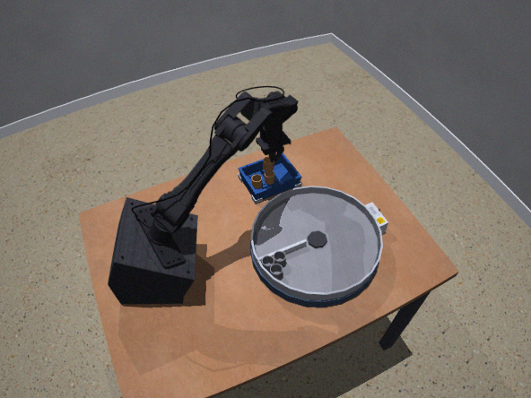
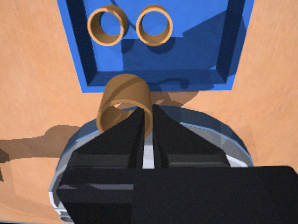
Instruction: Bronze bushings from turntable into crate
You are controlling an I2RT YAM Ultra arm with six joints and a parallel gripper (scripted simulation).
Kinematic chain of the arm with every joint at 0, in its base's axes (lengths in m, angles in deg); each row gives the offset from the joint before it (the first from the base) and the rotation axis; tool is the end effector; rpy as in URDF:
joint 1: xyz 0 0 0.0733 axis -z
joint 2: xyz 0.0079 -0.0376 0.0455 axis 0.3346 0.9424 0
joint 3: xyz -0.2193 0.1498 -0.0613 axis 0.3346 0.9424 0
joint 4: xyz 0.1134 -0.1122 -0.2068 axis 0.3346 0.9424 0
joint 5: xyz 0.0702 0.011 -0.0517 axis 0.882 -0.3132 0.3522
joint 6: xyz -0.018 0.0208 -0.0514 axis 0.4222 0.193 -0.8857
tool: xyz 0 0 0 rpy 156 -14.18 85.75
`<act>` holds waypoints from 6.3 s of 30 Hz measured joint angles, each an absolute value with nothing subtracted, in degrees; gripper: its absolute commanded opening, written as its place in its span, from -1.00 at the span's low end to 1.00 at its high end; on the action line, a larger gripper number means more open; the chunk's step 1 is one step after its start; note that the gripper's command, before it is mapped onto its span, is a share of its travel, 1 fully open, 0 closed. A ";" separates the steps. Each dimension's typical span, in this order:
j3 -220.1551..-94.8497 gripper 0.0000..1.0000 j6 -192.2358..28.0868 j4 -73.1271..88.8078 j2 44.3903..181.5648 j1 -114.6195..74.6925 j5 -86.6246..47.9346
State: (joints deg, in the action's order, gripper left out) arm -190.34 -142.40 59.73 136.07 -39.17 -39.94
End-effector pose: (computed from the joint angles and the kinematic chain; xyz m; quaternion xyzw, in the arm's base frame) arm 0.4220 0.1356 0.2318 -0.6134 0.7576 -0.2156 0.0568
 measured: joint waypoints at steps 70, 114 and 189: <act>-185.09 -1.00 -145.79 48.74 139.77 -36.04 -39.08; -184.74 -1.00 -145.89 47.91 140.27 -36.04 -39.04; -184.00 -1.00 -147.82 41.79 144.88 -34.27 -38.49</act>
